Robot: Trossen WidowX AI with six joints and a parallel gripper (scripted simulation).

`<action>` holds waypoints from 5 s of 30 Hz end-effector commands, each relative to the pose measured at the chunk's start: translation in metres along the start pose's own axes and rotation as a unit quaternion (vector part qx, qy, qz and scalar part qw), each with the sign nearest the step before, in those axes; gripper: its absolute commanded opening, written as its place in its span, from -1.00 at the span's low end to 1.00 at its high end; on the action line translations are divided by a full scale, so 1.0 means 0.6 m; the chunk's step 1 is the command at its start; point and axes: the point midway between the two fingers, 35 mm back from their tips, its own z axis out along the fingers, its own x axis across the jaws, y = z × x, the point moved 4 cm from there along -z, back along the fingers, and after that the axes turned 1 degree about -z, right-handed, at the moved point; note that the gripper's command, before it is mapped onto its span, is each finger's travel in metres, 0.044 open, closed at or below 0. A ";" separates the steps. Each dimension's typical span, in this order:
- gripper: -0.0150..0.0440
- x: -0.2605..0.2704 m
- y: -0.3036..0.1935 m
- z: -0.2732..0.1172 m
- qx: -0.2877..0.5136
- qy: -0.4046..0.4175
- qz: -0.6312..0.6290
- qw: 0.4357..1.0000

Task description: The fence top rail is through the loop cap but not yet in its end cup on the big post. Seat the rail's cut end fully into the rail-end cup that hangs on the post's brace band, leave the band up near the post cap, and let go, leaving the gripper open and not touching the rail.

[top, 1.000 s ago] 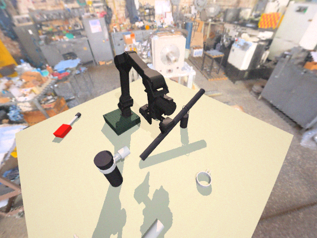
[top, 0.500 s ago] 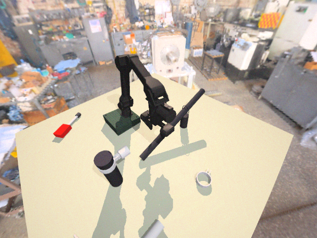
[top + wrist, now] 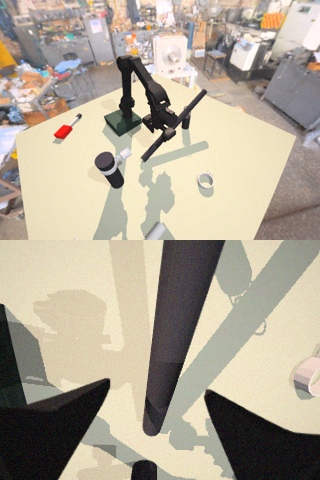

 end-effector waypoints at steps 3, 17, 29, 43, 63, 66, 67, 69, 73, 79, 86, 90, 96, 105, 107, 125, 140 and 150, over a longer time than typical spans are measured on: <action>1.00 0.004 -0.001 0.025 0.001 0.008 0.002 1.000; 1.00 0.005 -0.001 0.062 0.001 0.008 0.002 1.000; 1.00 0.008 -0.001 0.088 0.001 0.008 0.002 1.000; 0.20 0.007 -0.001 0.088 0.001 0.008 0.002 1.000; -0.49 0.002 -0.001 0.076 0.003 0.007 0.002 1.000; -0.49 0.000 -0.004 0.065 0.019 0.008 0.000 1.000; -0.49 -0.002 -0.006 0.058 0.027 0.009 0.000 1.000; -0.49 -0.004 -0.009 0.044 0.048 0.009 -0.003 0.999; -0.49 -0.009 -0.016 0.010 0.092 0.011 -0.008 0.996; -0.49 -0.012 -0.025 -0.044 0.159 0.012 -0.015 0.987; -0.49 -0.012 -0.029 -0.067 0.186 0.011 -0.018 0.982; -0.49 -0.012 -0.029 -0.067 0.186 0.011 -0.018 0.982; -0.49 -0.011 -0.026 -0.057 0.174 0.015 -0.018 0.985; -0.49 -0.011 -0.026 -0.059 0.174 0.015 -0.018 0.984; -0.49 -0.012 -0.027 -0.061 0.174 0.015 -0.018 0.984; -0.49 -0.019 -0.035 -0.076 0.174 0.015 -0.018 0.984; -0.49 -0.014 -0.066 -0.070 0.171 0.020 -0.019 0.985; -0.49 -0.014 -0.066 -0.070 0.171 0.020 -0.019 0.985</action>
